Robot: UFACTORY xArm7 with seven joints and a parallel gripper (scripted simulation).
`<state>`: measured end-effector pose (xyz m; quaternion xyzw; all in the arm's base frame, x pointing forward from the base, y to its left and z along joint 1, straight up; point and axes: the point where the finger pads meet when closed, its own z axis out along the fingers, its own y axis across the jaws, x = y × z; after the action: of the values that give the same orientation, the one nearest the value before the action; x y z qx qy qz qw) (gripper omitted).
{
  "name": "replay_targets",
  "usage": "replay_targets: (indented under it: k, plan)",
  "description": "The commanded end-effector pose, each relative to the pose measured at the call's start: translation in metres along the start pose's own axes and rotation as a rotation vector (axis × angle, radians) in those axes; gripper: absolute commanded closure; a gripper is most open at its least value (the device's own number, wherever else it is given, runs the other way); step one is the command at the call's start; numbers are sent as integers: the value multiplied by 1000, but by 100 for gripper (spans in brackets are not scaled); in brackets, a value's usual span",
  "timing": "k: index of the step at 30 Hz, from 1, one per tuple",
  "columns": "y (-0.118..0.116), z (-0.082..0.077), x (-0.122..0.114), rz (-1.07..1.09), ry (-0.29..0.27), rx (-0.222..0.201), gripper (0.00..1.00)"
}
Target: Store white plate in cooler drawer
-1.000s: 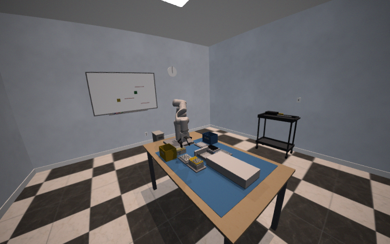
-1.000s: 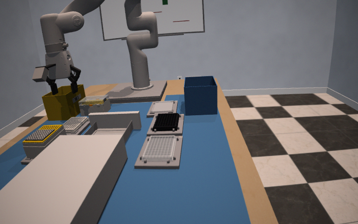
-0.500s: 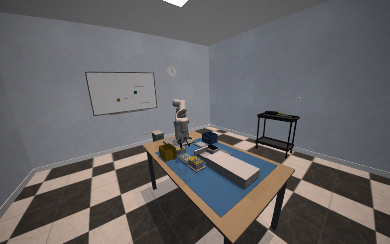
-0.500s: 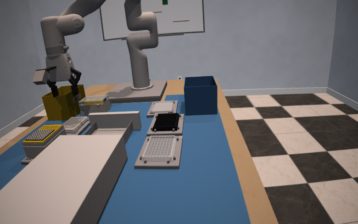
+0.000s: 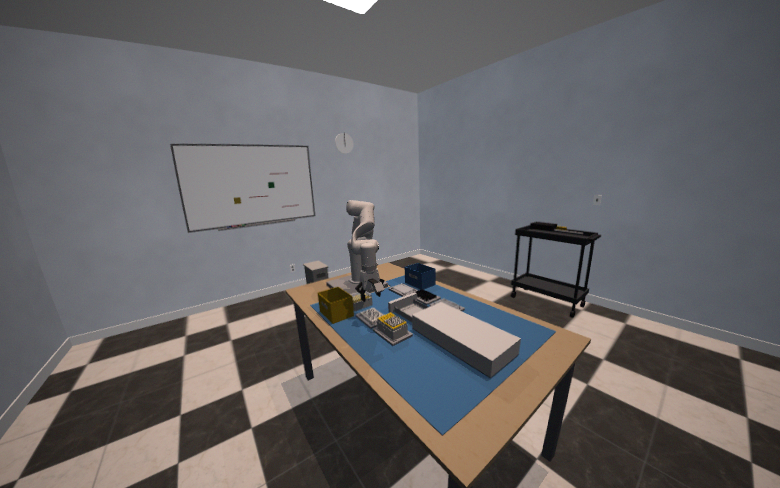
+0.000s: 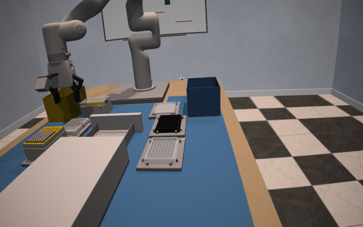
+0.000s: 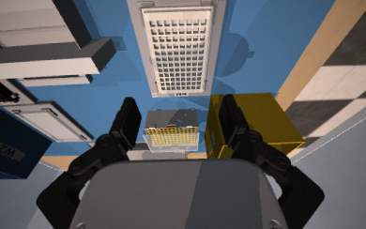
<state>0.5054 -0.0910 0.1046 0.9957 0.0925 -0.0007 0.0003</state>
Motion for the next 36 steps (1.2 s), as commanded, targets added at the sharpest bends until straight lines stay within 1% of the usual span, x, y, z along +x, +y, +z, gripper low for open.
replay_targets:
  k: [1, 4, 6, 21, 23, 36]
  plan:
    - [1, 6, 2, 0, 5, -1, 0]
    - [1, 11, 2, 0, 5, -1, 0]
    - [1, 11, 2, 0, 5, -1, 0]
    - [1, 36, 2, 0, 5, -1, 0]
    - [1, 36, 2, 0, 5, -1, 0]
    - [1, 58, 2, 0, 5, -1, 0]
